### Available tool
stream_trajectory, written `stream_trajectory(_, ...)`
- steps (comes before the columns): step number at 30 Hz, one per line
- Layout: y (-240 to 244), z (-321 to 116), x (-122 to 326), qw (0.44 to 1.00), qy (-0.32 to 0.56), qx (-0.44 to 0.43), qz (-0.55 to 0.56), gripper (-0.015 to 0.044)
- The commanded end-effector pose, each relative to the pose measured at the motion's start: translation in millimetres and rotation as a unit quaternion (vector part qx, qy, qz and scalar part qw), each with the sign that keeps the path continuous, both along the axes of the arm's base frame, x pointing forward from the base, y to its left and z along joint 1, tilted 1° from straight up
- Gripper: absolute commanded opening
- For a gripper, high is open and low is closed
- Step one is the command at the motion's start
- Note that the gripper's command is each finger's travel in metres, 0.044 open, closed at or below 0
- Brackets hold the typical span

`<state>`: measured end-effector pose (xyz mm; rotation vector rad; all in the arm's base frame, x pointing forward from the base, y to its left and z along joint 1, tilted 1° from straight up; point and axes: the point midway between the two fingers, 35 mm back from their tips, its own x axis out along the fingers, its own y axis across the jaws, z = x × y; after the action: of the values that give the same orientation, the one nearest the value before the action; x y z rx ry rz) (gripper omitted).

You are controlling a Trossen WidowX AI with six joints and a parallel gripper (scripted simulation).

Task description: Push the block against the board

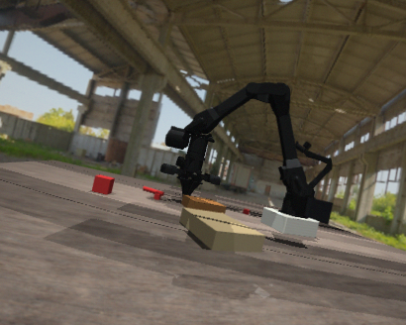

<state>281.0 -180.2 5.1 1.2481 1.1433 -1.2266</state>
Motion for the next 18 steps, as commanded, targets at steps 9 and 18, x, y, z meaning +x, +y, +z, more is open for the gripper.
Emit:
stream_trajectory(9, 4.9, -1.6, 0.2, 1.000, 0.002, 0.004, 0.000, 0.0000)
stream_trajectory(18, -9.7, -1.2, 0.5, 1.000, 0.002, 0.004, 0.000, 0.0000)
